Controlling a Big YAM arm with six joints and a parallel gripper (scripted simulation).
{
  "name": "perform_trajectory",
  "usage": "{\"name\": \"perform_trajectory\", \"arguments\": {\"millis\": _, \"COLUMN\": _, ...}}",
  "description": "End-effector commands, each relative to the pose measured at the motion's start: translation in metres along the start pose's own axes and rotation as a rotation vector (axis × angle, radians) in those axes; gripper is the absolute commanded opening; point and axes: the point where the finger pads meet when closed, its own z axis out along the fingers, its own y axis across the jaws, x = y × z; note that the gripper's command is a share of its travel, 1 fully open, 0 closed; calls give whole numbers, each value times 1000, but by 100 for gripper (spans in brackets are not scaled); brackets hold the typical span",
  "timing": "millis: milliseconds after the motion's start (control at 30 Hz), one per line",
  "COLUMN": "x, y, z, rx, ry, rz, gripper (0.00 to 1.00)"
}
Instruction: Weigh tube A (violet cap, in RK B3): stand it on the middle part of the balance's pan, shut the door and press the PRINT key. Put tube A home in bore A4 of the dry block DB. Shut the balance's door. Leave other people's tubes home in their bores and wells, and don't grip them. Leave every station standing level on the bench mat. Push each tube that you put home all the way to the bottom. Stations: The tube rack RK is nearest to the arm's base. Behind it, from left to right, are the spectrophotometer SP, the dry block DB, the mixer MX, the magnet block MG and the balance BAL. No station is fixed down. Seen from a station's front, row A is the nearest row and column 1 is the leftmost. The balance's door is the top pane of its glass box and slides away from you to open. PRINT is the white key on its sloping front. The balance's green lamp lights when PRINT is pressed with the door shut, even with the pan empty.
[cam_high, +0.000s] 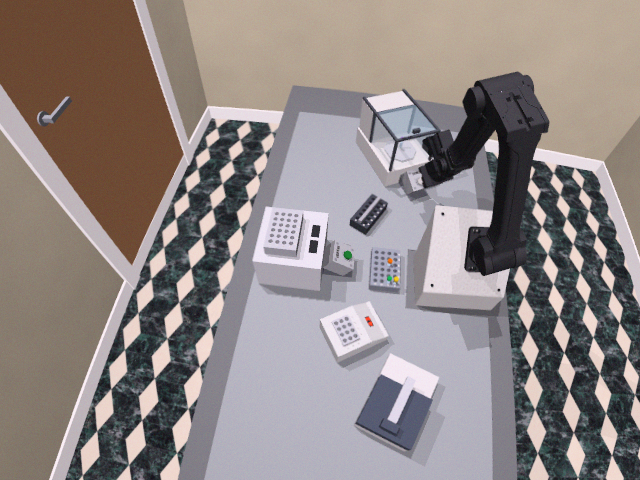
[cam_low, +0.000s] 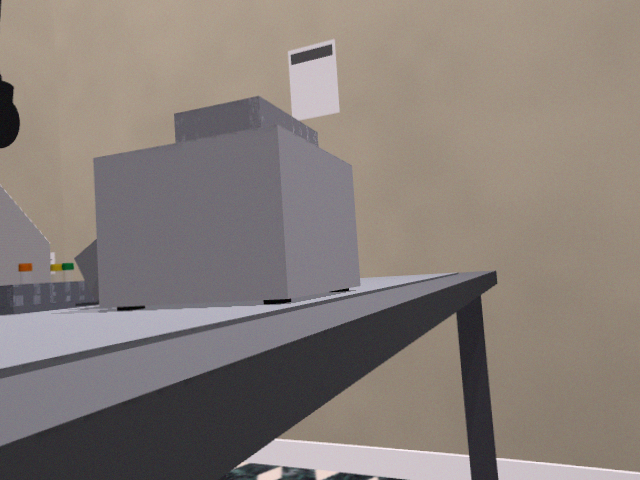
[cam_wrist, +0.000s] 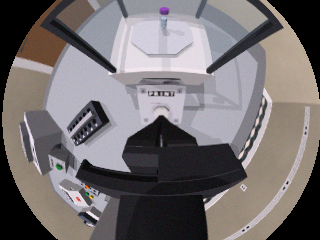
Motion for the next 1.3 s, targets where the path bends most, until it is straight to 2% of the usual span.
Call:
{"name": "perform_trajectory", "arguments": {"millis": 0, "x": -13, "y": -1, "z": 7, "rx": 0, "ry": -25, "rz": -1, "gripper": 0}}
{"name": "perform_trajectory", "arguments": {"millis": 100, "x": -18, "y": 0, "z": 10, "rx": 2, "ry": -32, "rz": -11, "gripper": 0}}
{"name": "perform_trajectory", "arguments": {"millis": 467, "x": -15, "y": -1, "z": 15, "rx": 0, "ry": -30, "rz": -2, "gripper": 0}}
{"name": "perform_trajectory", "arguments": {"millis": 500, "x": -9, "y": -1, "z": 15, "rx": 0, "ry": -20, "rz": 2, "gripper": 0}}
{"name": "perform_trajectory", "arguments": {"millis": 600, "x": -18, "y": 0, "z": 19, "rx": 1, "ry": -31, "rz": -11, "gripper": 0}}
{"name": "perform_trajectory", "arguments": {"millis": 1267, "x": -16, "y": 0, "z": 31, "rx": -1, "ry": -30, "rz": -10, "gripper": 0}}
